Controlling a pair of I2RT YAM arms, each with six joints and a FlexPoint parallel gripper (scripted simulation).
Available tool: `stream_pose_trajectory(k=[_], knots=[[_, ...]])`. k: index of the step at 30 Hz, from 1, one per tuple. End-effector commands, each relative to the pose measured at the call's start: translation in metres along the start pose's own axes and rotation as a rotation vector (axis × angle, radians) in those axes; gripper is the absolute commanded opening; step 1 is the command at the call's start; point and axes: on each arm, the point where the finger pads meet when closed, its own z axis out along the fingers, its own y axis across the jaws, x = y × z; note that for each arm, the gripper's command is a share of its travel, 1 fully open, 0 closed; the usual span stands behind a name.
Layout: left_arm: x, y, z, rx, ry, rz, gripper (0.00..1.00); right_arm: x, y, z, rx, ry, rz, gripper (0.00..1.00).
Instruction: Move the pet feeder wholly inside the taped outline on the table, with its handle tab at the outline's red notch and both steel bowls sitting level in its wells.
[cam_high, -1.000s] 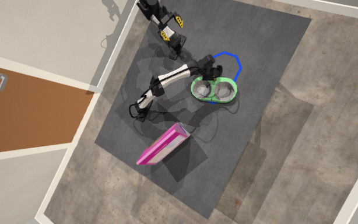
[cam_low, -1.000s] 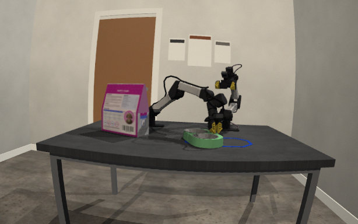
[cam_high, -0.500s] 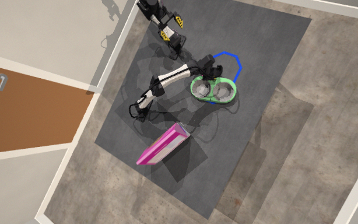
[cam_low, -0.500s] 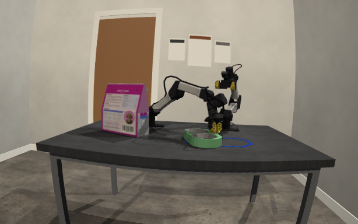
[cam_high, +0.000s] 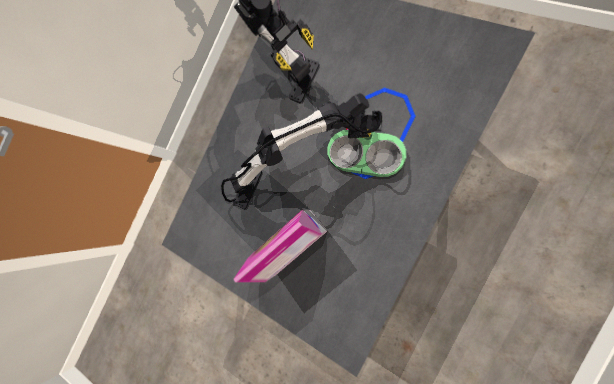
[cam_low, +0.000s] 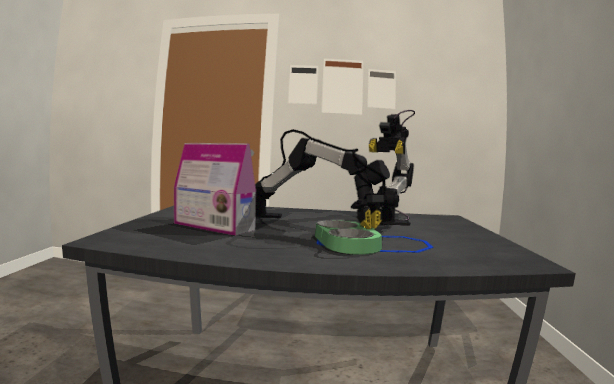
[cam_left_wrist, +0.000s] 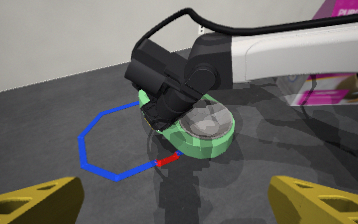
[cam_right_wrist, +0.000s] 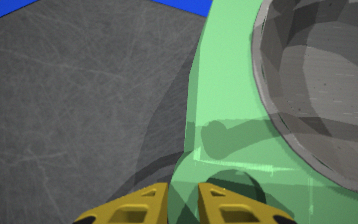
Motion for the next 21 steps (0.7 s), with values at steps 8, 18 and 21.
stream_pose_trajectory(k=[8,18,21], knots=[[-0.006,0.000,-0.002,0.003,-0.020,-0.003,1.00,-0.004,0.019,-0.021,-0.168,-0.035,-0.197,0.04],[-0.006,0.000,-0.002,0.003,-0.020,-0.003,1.00,0.018,0.016,-0.009,-0.190,0.009,-0.263,0.04],[-0.006,0.000,-0.002,0.003,-0.020,-0.003,1.00,0.018,0.016,-0.009,-0.190,0.009,-0.263,0.04]])
